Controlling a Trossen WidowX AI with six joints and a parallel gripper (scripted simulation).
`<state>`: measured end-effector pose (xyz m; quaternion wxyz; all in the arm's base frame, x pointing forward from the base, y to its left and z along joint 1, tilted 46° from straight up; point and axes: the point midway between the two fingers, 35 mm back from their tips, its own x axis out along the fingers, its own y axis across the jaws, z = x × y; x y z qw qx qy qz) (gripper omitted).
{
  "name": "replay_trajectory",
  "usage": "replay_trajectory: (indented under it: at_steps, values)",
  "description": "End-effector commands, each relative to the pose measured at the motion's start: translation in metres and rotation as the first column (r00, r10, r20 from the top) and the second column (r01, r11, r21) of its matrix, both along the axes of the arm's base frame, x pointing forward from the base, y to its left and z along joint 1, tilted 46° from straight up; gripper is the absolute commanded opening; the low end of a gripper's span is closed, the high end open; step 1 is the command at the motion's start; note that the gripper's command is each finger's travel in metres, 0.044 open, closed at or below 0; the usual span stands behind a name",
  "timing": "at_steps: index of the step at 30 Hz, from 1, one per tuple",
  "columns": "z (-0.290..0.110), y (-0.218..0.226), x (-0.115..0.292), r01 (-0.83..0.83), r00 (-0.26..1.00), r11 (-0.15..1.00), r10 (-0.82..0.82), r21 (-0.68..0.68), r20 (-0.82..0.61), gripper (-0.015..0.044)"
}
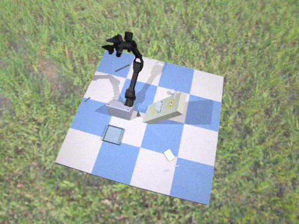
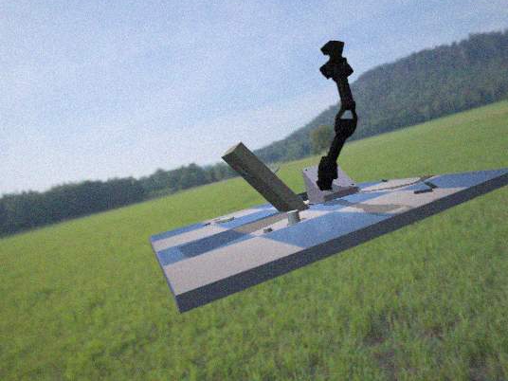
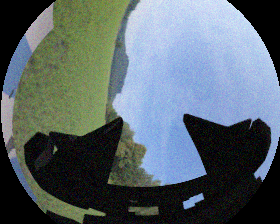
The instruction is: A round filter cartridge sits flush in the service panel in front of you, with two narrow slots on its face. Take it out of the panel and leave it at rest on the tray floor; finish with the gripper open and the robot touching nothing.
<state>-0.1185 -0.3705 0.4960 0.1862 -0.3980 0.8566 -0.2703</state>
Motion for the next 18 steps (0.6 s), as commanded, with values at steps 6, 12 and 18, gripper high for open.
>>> replay_trajectory:
  at_steps: [6,12,18]
  values:
    - [-0.027,-0.017,0.028,-0.097,0.979,0.994,0.103,-0.040,0.179,0.0242]
    - [-0.077,-0.043,0.091,-0.288,0.852,0.956,0.282,-0.055,0.441,0.0092]
    - [-0.141,-0.046,0.172,-0.436,0.584,0.899,0.323,-0.049,0.744,0.0092]
